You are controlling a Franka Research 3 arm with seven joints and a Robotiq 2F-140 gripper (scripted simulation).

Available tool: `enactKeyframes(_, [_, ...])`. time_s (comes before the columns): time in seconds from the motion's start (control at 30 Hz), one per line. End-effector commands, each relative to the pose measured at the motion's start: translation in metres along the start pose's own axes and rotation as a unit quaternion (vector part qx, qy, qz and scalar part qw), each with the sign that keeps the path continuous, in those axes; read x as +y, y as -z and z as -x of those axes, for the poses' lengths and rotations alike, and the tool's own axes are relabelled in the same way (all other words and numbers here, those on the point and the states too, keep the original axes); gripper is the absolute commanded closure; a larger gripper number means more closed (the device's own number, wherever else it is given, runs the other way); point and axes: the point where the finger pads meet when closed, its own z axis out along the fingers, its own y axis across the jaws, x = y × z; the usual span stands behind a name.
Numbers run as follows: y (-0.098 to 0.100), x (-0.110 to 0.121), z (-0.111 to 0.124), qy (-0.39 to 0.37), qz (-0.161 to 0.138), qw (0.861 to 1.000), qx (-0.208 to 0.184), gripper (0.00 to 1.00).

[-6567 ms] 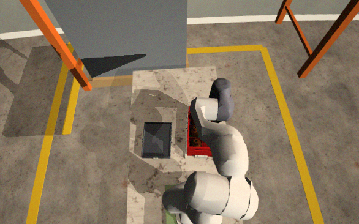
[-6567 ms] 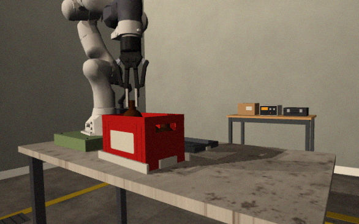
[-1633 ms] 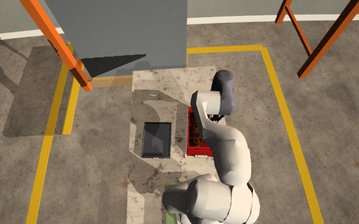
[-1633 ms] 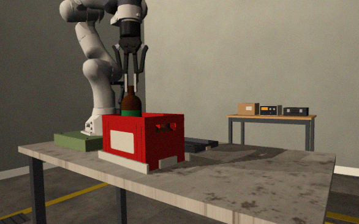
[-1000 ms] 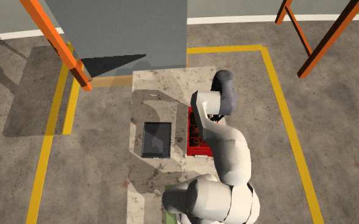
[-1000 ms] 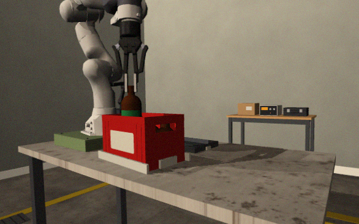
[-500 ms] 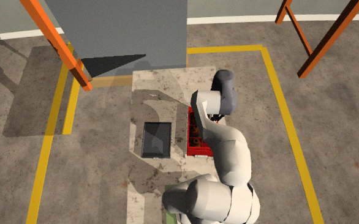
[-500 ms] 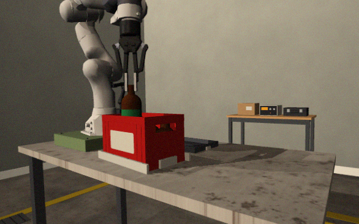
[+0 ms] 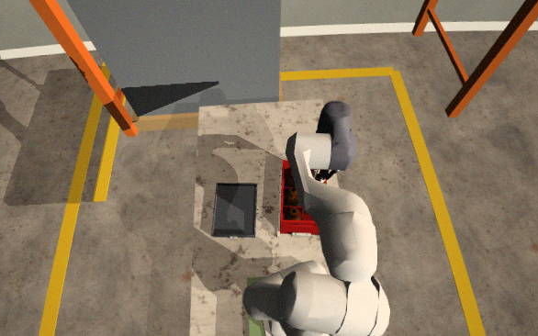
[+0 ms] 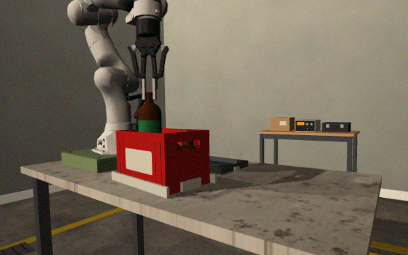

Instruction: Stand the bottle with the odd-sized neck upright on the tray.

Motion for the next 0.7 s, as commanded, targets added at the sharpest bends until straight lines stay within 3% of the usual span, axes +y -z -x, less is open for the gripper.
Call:
enactKeyframes(0.0, [0.005, 0.000, -0.001, -0.003, 0.001, 1.000, 0.001, 0.90])
enactKeyframes(0.67, [0.023, 0.000, -0.001, -0.003, 0.001, 1.000, 0.001, 0.90])
